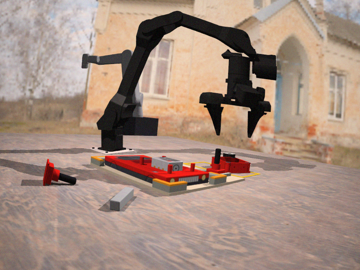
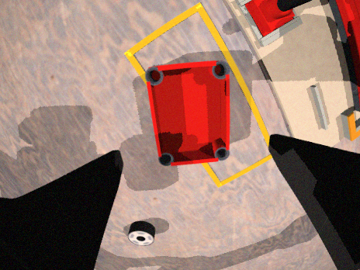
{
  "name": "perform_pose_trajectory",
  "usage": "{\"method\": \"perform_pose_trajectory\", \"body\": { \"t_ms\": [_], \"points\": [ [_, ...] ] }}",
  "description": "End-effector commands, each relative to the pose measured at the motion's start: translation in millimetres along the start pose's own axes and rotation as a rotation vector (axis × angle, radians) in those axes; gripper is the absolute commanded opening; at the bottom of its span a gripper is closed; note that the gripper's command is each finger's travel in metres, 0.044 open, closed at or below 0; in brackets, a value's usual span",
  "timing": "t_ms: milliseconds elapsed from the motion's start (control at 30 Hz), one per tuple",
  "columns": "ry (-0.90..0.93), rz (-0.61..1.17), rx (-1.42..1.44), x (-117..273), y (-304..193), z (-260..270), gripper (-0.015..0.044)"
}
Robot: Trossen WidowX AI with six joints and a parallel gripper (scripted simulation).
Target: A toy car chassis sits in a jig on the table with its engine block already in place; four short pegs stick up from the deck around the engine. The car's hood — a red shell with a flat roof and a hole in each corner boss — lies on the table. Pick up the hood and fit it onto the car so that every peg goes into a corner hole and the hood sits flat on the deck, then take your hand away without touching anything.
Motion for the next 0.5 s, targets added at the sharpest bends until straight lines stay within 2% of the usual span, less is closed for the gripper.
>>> {"method": "perform_pose_trajectory", "body": {
  "t_ms": [0, 467],
  "points": [
    [-0.003, -0.002, -0.002, -4, 0, 0, 0.0440],
    [-0.003, -0.002, -0.002, -14, 1, 0, 0.0440]
  ]
}}
Point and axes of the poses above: the point midway between the two fingers, 35 mm back from their tips, its own x axis back along the fingers, its own z axis across the jaws, y = z × x, the point moved 4 cm from there along x, back along the fingers, and after that the axes turned 8 degrees about -x, right-handed, at the moved point
